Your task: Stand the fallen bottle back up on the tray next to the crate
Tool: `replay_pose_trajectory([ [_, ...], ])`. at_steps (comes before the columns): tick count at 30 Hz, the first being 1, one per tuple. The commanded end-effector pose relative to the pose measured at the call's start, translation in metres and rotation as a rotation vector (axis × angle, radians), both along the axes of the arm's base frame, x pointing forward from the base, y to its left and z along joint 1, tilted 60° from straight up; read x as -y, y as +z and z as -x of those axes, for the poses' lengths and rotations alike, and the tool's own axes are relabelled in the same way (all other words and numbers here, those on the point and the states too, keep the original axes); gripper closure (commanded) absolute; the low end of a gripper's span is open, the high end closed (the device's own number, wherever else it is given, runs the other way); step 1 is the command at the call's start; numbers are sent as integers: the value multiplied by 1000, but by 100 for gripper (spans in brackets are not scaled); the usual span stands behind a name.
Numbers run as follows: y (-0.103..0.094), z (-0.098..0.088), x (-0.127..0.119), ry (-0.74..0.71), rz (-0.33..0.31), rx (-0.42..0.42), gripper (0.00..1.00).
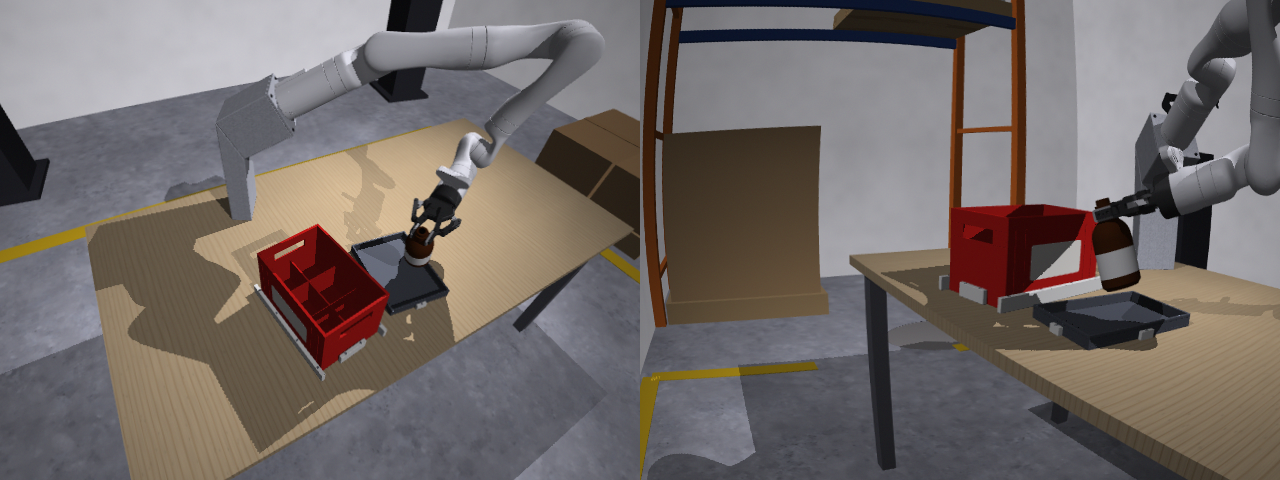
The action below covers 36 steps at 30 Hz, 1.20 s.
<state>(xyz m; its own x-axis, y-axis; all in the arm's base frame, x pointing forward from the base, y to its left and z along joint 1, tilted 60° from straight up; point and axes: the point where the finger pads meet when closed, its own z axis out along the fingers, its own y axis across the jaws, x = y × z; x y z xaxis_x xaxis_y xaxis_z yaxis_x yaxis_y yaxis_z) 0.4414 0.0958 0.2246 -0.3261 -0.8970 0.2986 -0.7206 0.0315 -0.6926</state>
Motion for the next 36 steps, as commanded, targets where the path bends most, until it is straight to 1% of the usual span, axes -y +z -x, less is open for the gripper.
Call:
replay_pose_trajectory([
  [1,1,0,1,-1,0,1,100],
  [18,-1,-1,-1,-1,0,1,100],
  [36,-6,-7,-8,-1,0,1,100],
])
